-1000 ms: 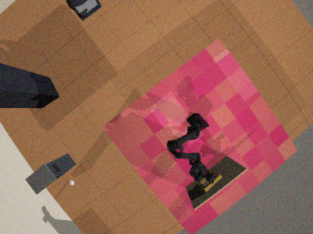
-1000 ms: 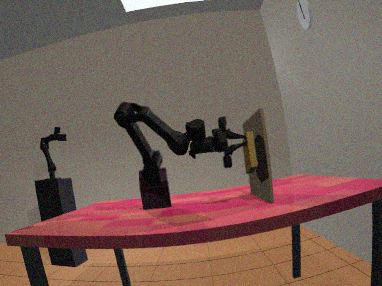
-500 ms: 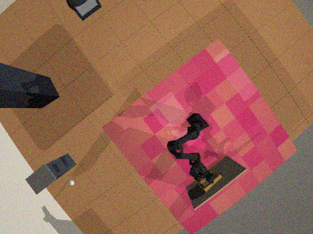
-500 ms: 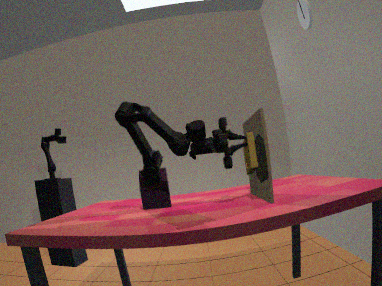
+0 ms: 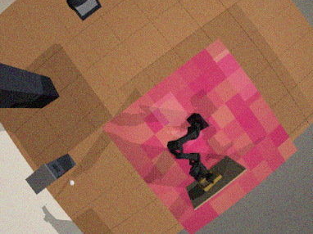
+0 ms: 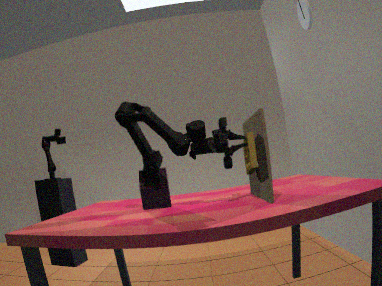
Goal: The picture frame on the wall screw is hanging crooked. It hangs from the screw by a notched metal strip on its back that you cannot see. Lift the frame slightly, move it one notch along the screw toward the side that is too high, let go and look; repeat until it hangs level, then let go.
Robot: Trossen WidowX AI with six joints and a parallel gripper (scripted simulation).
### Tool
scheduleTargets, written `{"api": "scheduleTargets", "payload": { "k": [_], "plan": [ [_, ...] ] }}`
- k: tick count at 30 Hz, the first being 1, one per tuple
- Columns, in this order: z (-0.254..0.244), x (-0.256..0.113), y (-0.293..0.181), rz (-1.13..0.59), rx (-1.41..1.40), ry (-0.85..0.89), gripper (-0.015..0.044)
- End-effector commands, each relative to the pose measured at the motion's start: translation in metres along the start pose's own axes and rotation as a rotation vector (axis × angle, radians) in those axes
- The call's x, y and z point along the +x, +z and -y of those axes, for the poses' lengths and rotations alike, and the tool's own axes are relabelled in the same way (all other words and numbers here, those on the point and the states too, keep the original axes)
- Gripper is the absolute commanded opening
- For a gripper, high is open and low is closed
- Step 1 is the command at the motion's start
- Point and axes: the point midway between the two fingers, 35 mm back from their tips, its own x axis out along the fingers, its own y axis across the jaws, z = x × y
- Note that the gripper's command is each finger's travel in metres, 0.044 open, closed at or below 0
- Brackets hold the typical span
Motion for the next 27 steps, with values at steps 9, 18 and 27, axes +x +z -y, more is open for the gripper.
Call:
{"api": "scheduleTargets", "payload": {
  "k": [9, 18, 27],
  "plan": [
    [0.0014, 0.0000, 0.0002, 0.000, 0.083, 0.000, 0.0000],
    [0.0023, 0.0000, 0.0003, -0.001, 0.128, 0.000, 0.0000],
    [0.0033, 0.0001, 0.0004, -0.001, 0.181, 0.000, 0.0000]
  ]
}}
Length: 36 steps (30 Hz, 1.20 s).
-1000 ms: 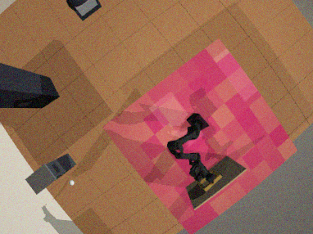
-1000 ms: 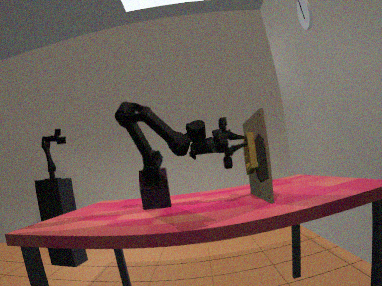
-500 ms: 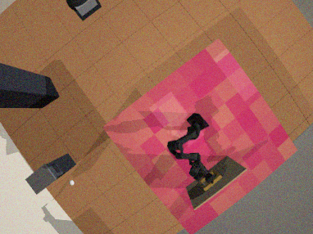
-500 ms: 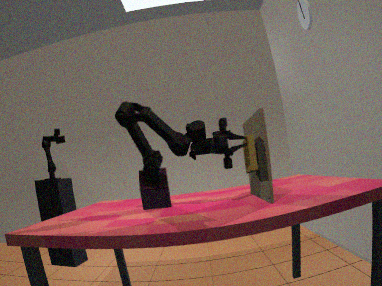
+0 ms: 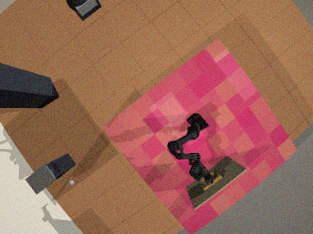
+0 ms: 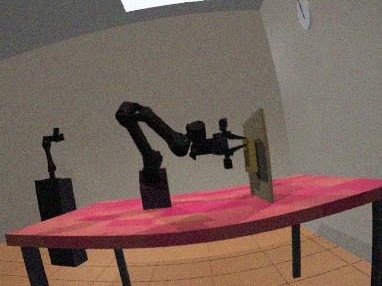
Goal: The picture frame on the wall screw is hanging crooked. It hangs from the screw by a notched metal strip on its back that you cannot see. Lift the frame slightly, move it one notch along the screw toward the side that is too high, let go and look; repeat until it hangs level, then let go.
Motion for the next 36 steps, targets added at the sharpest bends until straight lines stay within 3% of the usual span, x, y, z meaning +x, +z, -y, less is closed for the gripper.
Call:
{"api": "scheduleTargets", "payload": {
  "k": [1, 11, 16, 27, 36],
  "plan": [
    [0.000, 0.000, 0.000, 0.001, 0.015, 0.001, 0.0000],
    [0.000, 0.000, 0.000, 0.000, 0.004, 0.000, 0.0260],
    [0.000, -0.005, 0.002, 0.000, -0.004, 0.001, 0.0260],
    [0.001, -0.091, 0.003, -0.002, -0.151, 0.007, 0.0260],
    [-0.015, -0.118, 0.025, 0.073, -0.136, 0.093, 0.0260]
  ]
}}
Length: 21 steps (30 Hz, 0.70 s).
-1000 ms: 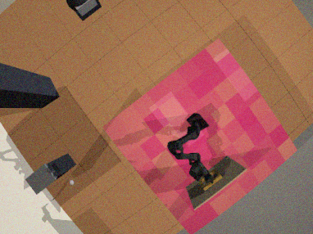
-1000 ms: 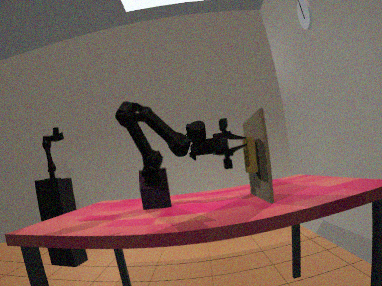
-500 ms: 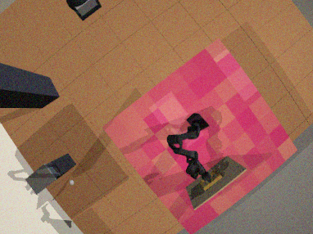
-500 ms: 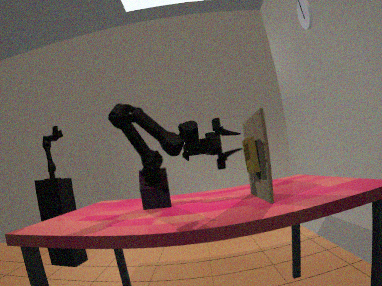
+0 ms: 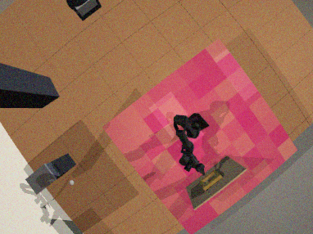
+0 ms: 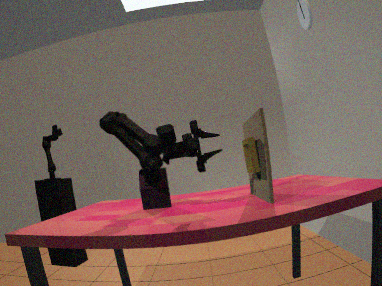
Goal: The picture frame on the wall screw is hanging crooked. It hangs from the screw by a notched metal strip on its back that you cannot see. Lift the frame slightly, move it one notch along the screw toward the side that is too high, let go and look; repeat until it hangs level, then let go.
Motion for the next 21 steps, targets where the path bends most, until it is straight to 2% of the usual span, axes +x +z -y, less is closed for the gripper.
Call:
{"api": "scheduleTargets", "payload": {
  "k": [1, 7, 12, 17, 21],
  "plan": [
    [-0.011, -0.020, 0.017, 0.056, 0.003, 0.059, 0.0260],
    [-0.032, -0.057, 0.024, 0.070, -0.029, 0.134, 0.0260],
    [-0.041, -0.080, 0.008, 0.006, -0.074, 0.111, 0.0260],
    [-0.038, -0.093, -0.015, -0.082, -0.104, 0.013, 0.0260],
    [-0.041, -0.092, -0.011, -0.068, -0.116, 0.024, 0.0260]
  ]
}}
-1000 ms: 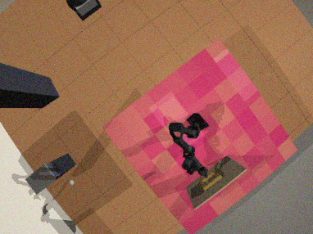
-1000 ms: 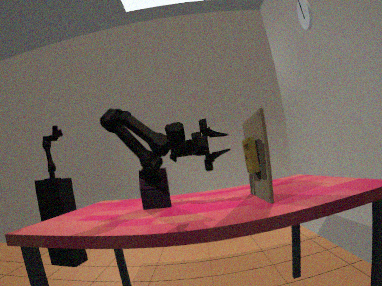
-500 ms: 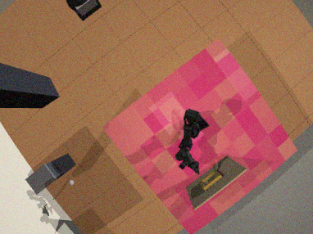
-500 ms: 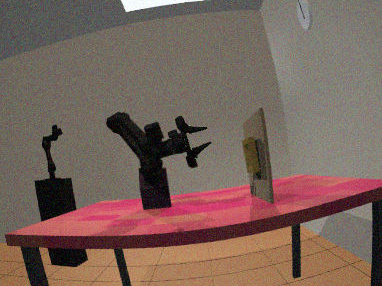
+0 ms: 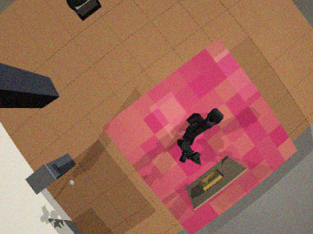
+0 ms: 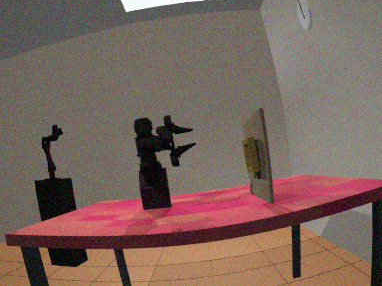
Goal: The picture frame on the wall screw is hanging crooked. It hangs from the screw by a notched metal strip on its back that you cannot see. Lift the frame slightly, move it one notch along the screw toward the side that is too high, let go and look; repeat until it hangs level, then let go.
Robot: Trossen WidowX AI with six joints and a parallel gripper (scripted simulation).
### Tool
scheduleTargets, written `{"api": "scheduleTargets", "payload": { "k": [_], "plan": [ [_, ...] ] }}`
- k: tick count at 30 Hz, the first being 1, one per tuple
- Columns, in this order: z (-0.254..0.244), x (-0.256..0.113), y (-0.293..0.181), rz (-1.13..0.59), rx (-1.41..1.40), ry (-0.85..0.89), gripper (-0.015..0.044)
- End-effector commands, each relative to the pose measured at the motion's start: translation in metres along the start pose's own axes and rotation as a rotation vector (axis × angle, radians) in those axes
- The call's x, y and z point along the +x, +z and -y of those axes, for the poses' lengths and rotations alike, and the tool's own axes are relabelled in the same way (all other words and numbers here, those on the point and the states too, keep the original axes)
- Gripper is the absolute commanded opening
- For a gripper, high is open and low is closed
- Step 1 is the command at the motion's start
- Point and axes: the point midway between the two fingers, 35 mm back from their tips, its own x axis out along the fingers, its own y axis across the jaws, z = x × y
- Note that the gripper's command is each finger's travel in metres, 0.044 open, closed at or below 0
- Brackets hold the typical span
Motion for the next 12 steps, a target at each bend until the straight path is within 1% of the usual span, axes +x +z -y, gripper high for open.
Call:
{"api": "scheduleTargets", "payload": {
  "k": [1, 12],
  "plan": [
    [0.0014, -0.0003, -0.0024, 0.005, -0.009, 0.001, 0.0260],
    [0.0030, -0.0009, -0.0058, 0.006, -0.017, -0.002, 0.0260]
  ]
}}
